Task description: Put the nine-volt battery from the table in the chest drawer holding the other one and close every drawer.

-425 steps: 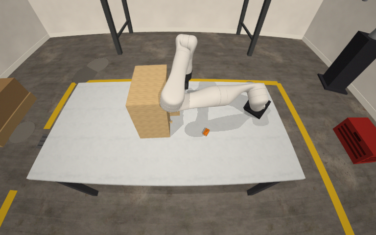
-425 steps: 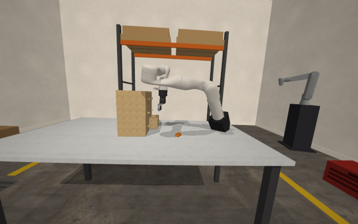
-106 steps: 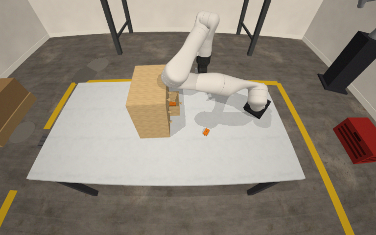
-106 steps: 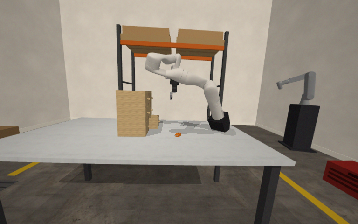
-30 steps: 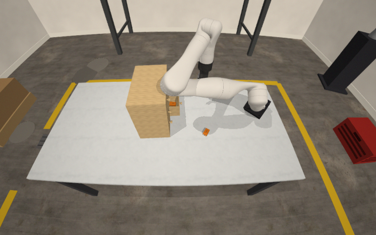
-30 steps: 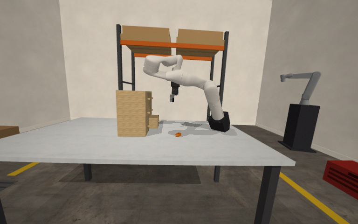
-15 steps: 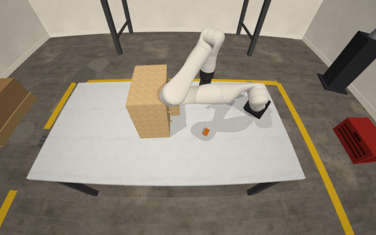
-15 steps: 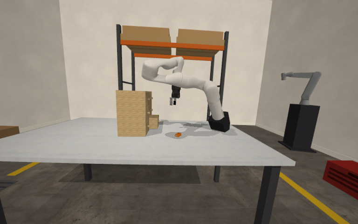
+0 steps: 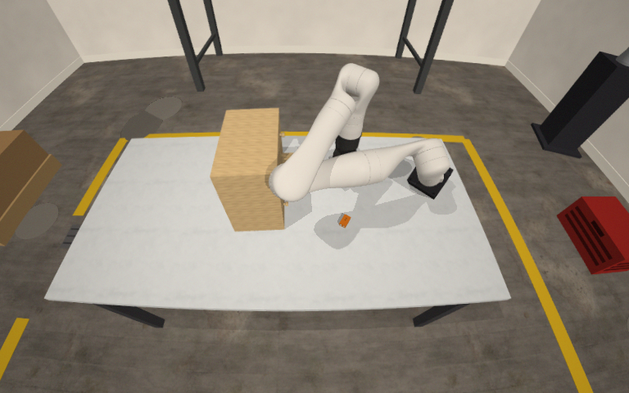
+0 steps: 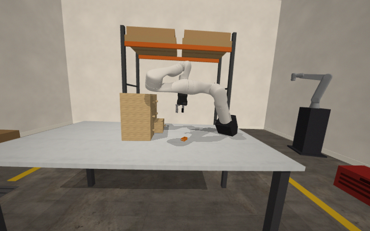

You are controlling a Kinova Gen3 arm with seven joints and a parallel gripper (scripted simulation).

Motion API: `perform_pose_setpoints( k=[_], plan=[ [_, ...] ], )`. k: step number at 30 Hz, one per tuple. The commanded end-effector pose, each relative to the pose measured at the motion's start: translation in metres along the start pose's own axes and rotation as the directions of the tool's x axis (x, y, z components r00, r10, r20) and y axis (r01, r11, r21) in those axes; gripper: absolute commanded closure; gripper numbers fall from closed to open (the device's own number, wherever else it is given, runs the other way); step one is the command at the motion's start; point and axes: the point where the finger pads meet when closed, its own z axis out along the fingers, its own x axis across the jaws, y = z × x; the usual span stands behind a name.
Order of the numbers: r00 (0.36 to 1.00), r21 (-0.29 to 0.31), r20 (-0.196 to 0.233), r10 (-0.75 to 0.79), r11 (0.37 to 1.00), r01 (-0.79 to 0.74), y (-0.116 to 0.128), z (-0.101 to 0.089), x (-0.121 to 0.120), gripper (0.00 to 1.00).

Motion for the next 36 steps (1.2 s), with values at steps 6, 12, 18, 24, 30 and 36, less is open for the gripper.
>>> perform_pose_setpoints(
  k=[6, 12, 18, 24, 30, 36],
  plan=[
    [0.99, -0.012, -0.016, 0.137, 0.99, -0.138, 0.02, 0.02, -0.006, 0.0],
    [0.953, -0.009, -0.018, 0.303, 0.953, -0.303, 0.037, 0.033, -0.012, 0.0],
    [0.902, -0.007, -0.019, 0.431, 0.902, -0.431, 0.051, 0.044, -0.016, 0.0],
    [0.838, -0.004, -0.02, 0.546, 0.838, -0.546, 0.065, 0.055, -0.021, 0.0],
    [0.749, -0.001, -0.02, 0.662, 0.749, -0.662, 0.079, 0.067, -0.026, 0.0],
    [0.687, 0.0, -0.02, 0.727, 0.687, -0.727, 0.088, 0.074, -0.029, 0.0]
  ],
)
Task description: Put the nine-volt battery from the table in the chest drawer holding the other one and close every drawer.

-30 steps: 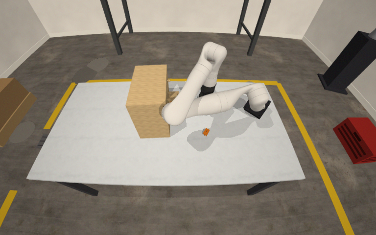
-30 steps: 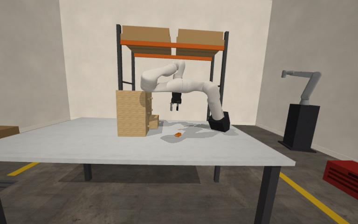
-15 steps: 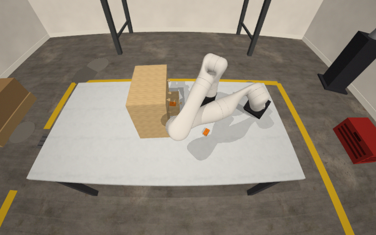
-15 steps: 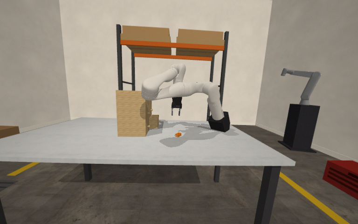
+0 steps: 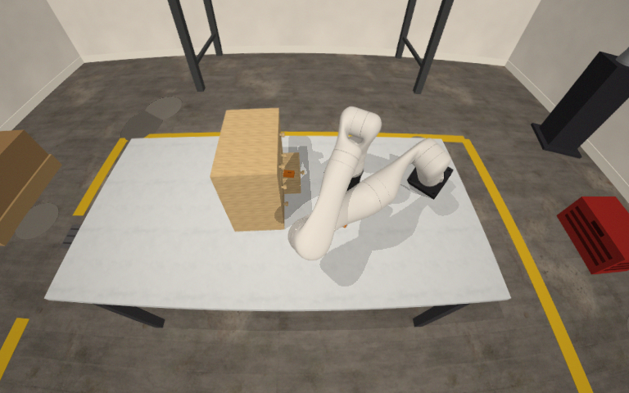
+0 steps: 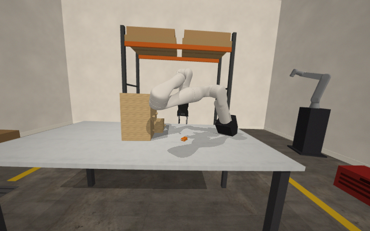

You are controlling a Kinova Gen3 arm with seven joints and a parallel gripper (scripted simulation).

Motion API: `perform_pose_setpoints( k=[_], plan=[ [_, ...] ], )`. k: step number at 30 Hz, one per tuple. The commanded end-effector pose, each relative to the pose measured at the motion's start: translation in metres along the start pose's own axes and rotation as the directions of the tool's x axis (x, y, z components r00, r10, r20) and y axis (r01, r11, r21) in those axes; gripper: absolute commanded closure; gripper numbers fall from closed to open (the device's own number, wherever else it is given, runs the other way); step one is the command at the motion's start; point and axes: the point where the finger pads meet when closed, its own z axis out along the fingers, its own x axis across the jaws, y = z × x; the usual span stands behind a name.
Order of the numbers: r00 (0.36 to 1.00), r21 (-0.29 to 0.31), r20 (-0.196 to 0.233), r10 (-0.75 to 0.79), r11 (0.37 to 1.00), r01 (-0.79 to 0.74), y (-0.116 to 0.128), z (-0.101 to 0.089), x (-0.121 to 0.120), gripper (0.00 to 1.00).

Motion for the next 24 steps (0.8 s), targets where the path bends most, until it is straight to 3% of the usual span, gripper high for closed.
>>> perform_pose_setpoints(
  k=[1, 13, 24],
  plan=[
    [1.0, -0.003, -0.014, 0.009, 1.0, -0.009, 0.008, 0.006, 0.004, 0.0],
    [0.977, 0.0, -0.014, 0.214, 0.977, -0.214, 0.027, 0.022, 0.015, 0.0],
    [0.953, 0.001, -0.014, 0.302, 0.953, -0.302, 0.035, 0.03, 0.019, 0.0]
  ],
)
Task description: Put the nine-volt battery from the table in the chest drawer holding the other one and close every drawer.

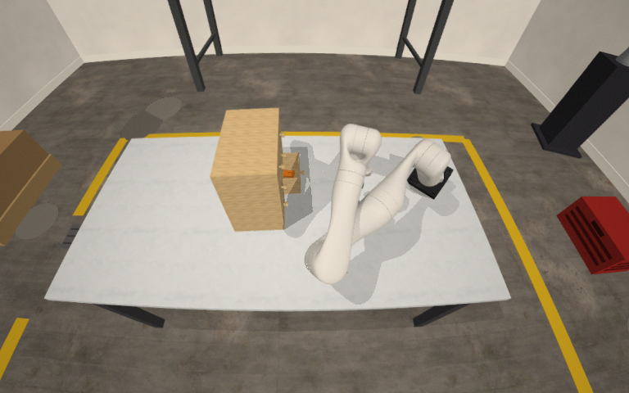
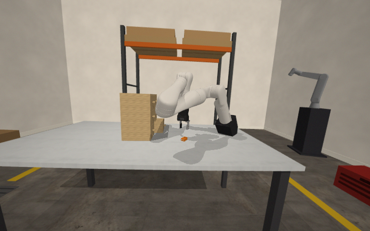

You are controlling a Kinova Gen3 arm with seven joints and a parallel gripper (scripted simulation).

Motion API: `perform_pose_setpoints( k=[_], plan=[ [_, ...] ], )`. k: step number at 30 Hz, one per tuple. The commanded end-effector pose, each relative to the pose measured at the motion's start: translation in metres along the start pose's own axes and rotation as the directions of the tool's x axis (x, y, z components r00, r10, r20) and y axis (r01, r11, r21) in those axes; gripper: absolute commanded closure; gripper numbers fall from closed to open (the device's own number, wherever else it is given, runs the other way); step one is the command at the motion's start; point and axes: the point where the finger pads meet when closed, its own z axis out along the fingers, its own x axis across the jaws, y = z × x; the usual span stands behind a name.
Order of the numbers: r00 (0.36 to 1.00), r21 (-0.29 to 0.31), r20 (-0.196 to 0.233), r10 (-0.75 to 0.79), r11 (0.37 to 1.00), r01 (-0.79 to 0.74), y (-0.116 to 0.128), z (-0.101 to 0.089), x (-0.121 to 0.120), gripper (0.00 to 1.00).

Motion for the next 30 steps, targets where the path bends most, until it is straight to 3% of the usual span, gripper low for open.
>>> perform_pose_setpoints(
  k=[1, 29, 30],
  plan=[
    [1.0, 0.001, -0.007, 0.006, 1.0, -0.006, 0.0026, 0.0028, 0.0038, 0.0],
    [0.999, 0.001, -0.007, 0.039, 0.999, -0.039, 0.005, 0.0054, 0.0063, 0.0],
    [0.999, 0.001, -0.007, 0.039, 0.999, -0.039, 0.005, 0.0054, 0.0063, 0.19]
  ],
)
